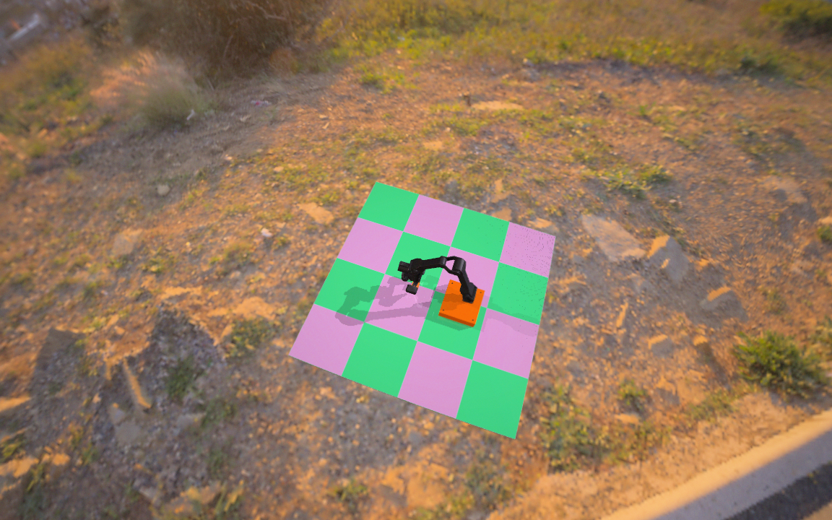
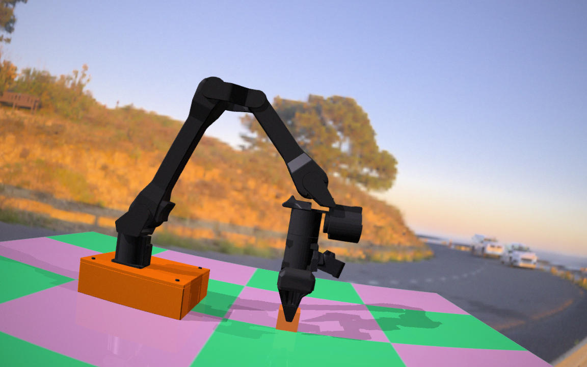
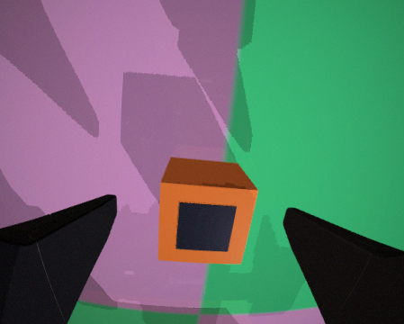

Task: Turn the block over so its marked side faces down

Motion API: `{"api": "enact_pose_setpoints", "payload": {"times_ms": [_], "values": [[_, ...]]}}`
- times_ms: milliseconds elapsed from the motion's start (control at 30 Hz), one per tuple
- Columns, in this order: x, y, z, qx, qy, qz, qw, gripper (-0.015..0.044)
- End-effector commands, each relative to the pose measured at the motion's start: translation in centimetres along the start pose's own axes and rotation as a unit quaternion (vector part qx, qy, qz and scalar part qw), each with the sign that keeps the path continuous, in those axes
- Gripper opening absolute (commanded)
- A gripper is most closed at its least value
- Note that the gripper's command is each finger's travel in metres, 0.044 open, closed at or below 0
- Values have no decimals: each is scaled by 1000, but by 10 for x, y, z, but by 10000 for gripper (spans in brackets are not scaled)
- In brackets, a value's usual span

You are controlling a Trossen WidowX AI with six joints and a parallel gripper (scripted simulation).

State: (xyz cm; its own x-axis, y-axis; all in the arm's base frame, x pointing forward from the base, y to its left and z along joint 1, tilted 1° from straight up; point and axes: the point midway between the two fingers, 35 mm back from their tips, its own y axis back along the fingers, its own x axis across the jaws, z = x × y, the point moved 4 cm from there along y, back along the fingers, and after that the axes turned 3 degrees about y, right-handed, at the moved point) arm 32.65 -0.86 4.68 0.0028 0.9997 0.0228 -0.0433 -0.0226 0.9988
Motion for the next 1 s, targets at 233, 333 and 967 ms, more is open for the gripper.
{"api": "enact_pose_setpoints", "payload": {"times_ms": [233, 333, 967], "values": [[-1, -4, -1, 3, -1, -3, 1000, 177], [-1, -4, -1, 3, -1, -3, 1000, 138], [0, 21, -1, 3, -1, -3, 1000, 0]]}}
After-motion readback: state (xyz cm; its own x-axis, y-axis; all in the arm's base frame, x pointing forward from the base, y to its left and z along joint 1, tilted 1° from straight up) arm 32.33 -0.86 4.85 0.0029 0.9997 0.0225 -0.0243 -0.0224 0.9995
